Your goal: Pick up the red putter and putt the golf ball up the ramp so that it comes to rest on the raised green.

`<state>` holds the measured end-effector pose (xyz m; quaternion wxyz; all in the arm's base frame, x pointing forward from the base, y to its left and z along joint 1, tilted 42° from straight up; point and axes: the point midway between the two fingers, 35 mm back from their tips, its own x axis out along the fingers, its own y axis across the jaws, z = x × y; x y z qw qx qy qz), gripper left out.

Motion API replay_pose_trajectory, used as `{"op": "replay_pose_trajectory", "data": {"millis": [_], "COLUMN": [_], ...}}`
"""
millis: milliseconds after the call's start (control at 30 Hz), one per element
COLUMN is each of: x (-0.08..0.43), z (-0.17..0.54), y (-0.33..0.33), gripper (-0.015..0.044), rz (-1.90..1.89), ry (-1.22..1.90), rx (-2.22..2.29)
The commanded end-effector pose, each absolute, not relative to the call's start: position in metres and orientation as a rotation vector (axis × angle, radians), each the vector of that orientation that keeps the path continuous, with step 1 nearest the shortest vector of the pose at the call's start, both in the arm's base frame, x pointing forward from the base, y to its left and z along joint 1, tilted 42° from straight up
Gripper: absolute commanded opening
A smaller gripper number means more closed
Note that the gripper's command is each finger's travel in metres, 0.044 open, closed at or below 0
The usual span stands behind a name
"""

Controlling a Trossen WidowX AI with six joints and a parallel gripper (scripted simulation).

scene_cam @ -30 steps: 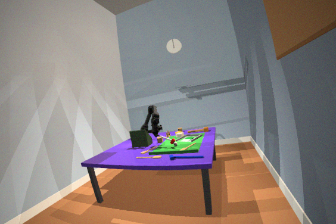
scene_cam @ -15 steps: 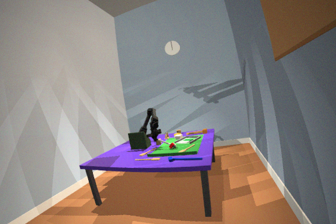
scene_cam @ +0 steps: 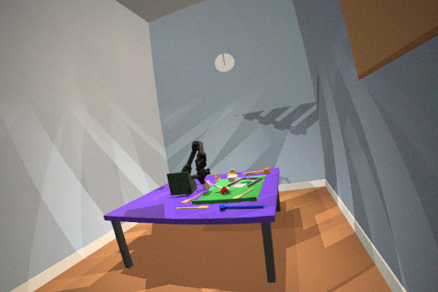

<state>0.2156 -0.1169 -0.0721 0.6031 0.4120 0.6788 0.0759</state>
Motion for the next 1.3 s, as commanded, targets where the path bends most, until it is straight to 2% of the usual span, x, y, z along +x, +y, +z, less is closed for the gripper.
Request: {"op": "replay_pose_trajectory", "data": {"millis": [0, 500, 733, 867, 1267], "x": [0.211, 0.208, 0.257, 0.268, 0.268], "z": [-0.080, -0.084, -0.028, -0.008, 0.015], "y": [-0.124, -0.127, -0.069, -0.044, -0.066], "gripper": [0.0000, 0.0000, 0.0000, 0.0000, 0.0000], "rz": [0.174, 0.167, 0.167, 0.180, 0.177], "ry": [1.570, 1.571, 1.566, 1.566, 1.566], "rx": [0.953, 0.966, 0.960, 0.964, 0.963]}}
